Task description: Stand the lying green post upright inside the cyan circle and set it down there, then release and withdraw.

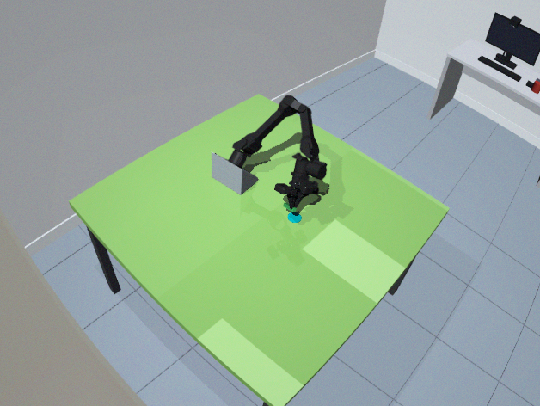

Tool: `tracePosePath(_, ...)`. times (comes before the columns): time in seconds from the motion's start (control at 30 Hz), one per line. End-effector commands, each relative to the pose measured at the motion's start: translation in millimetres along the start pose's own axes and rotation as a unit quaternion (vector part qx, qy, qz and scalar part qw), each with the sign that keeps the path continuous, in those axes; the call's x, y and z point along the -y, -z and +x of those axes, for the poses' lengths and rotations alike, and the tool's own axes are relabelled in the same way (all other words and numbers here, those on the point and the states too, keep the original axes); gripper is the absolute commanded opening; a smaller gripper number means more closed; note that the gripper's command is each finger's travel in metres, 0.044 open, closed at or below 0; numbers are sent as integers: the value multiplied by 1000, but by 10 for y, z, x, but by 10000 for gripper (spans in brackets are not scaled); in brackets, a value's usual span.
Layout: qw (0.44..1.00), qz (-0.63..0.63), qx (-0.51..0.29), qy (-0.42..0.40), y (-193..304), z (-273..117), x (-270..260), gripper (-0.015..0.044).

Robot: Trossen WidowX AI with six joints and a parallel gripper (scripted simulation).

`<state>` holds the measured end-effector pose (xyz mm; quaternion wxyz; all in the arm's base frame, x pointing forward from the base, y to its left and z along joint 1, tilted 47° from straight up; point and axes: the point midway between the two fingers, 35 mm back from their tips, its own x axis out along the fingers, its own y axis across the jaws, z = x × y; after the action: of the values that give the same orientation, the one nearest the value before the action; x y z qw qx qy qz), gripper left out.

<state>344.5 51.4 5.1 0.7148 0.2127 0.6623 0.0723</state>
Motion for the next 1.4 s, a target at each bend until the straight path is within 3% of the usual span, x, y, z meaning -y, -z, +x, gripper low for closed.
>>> tracePosePath(0.0, 1000, 2, 9, 8, 19, 27, 10, 23)
tracePosePath(1.37, 990, 12, 136, 42, -11, 97, -8, 23)
